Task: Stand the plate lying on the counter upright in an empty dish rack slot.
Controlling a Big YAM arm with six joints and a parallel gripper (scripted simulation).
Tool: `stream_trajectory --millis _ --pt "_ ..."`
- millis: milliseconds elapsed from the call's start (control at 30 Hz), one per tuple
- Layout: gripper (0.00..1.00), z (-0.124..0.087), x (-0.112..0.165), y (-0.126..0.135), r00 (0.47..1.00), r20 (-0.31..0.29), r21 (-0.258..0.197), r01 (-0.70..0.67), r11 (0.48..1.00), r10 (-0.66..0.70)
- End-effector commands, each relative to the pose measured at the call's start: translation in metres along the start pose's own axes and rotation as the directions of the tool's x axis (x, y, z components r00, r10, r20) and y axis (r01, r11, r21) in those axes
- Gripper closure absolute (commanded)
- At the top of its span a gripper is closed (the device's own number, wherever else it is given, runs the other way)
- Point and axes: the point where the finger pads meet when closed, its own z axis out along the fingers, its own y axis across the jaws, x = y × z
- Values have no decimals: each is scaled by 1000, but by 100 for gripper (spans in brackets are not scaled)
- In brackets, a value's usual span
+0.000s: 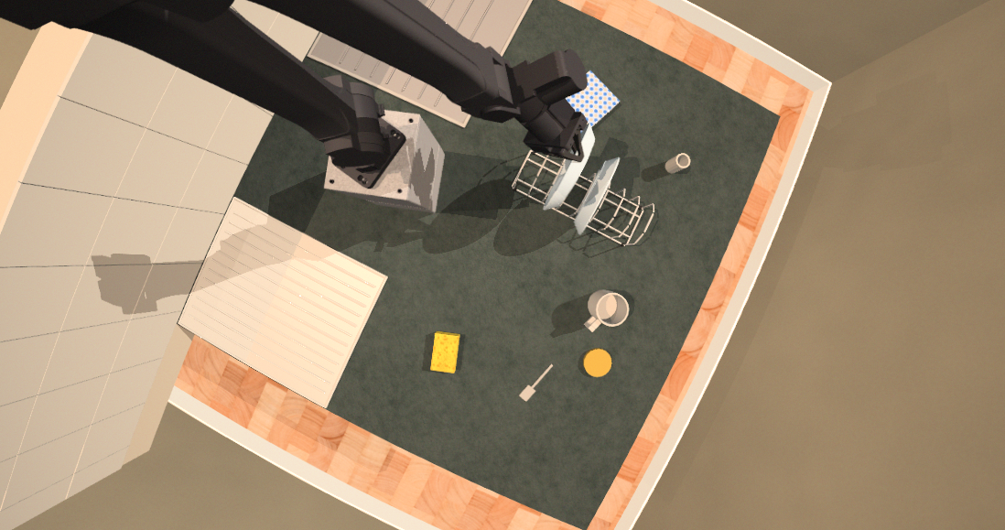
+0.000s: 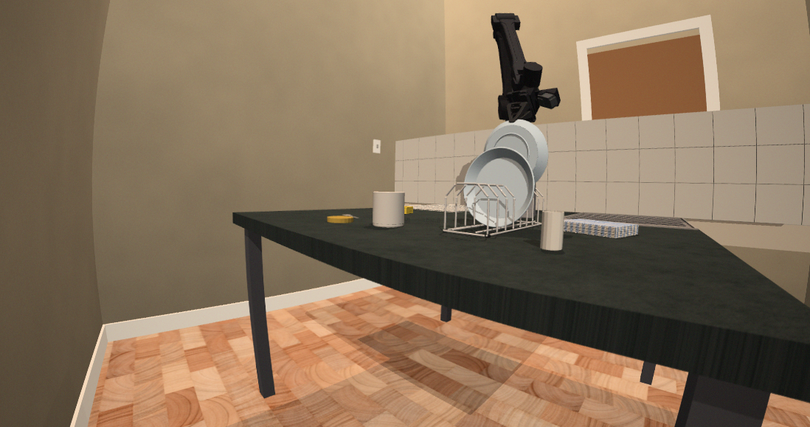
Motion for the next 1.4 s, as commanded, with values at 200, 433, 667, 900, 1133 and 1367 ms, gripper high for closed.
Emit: stream_trajectory --millis 200,433,667,900,1133,1367 --pt "100 8 -4 -7 1000 15 42 -16 999 15" --pt "100 8 -6 -13 999 22 59 -28 998 27" --pt "100 8 -7 -13 999 22 59 -28 998 27" --pt "100 10 -6 -10 1000 19 52 -23 998 22" --pt "100 13 -2 2 1000 11 38 -15 999 14" --pt "100 18 -2 6 1000 11 38 -16 999 15"
